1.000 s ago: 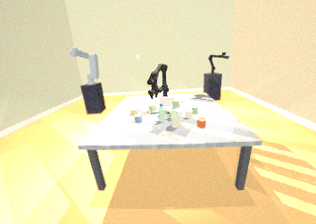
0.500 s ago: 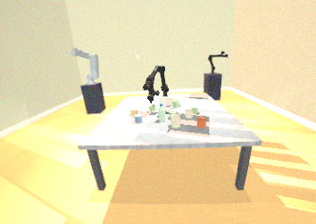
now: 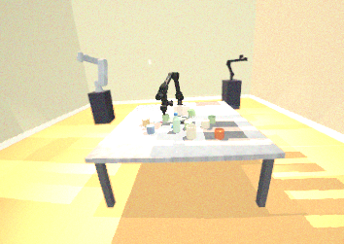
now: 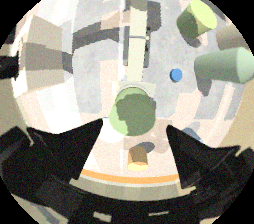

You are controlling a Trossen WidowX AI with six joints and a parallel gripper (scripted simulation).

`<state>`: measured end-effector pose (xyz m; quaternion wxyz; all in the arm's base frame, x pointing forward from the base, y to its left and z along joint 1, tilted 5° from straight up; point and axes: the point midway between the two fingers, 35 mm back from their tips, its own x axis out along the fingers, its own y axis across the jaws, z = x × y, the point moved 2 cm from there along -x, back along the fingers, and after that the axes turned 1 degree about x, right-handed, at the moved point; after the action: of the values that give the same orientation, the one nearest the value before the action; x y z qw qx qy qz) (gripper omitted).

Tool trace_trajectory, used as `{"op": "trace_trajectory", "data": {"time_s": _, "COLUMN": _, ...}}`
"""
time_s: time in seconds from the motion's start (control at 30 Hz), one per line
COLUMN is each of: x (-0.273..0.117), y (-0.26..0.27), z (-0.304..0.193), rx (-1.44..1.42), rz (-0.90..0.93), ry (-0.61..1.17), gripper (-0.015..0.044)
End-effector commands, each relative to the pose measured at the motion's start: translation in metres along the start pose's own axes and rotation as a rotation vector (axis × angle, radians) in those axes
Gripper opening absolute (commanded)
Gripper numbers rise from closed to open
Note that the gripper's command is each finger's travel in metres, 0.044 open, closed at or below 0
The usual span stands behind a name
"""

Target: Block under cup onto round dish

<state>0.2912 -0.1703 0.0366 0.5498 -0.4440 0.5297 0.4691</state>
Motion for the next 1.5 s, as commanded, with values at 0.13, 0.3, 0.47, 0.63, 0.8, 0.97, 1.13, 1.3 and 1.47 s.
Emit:
{"op": "trace_trajectory", "data": {"time_s": 0.13, "x": 0.016, "y": 0.003, "z": 0.002, "rx": -0.002, "rz": 0.013, "ry": -0.009, "gripper": 0.044}}
{"op": "trace_trajectory", "data": {"time_s": 0.3, "x": 0.024, "y": 0.003, "z": 0.002, "rx": -0.002, "rz": 0.013, "ry": -0.009, "gripper": 0.044}}
{"op": "trace_trajectory", "data": {"time_s": 0.47, "x": 0.032, "y": 0.003, "z": 0.002, "rx": -0.002, "rz": 0.013, "ry": -0.009, "gripper": 0.044}}
{"op": "trace_trajectory", "data": {"time_s": 0.63, "x": 0.04, "y": 0.003, "z": 0.002, "rx": -0.002, "rz": 0.013, "ry": -0.01, "gripper": 0.044}}
{"op": "trace_trajectory", "data": {"time_s": 0.8, "x": 0.048, "y": 0.004, "z": 0.002, "rx": -0.002, "rz": 0.013, "ry": -0.01, "gripper": 0.044}}
{"op": "trace_trajectory", "data": {"time_s": 0.97, "x": 0.056, "y": 0.005, "z": 0.003, "rx": -0.002, "rz": 0.013, "ry": -0.01, "gripper": 0.044}}
{"op": "trace_trajectory", "data": {"time_s": 1.13, "x": 0.057, "y": 0.005, "z": 0.003, "rx": -0.002, "rz": 0.013, "ry": -0.01, "gripper": 0.042}}
{"op": "trace_trajectory", "data": {"time_s": 1.3, "x": 0.057, "y": 0.005, "z": 0.003, "rx": -0.002, "rz": 0.013, "ry": -0.01, "gripper": 0.0387}}
{"op": "trace_trajectory", "data": {"time_s": 1.47, "x": 0.057, "y": 0.005, "z": 0.003, "rx": -0.002, "rz": 0.013, "ry": -0.01, "gripper": 0.0353}}
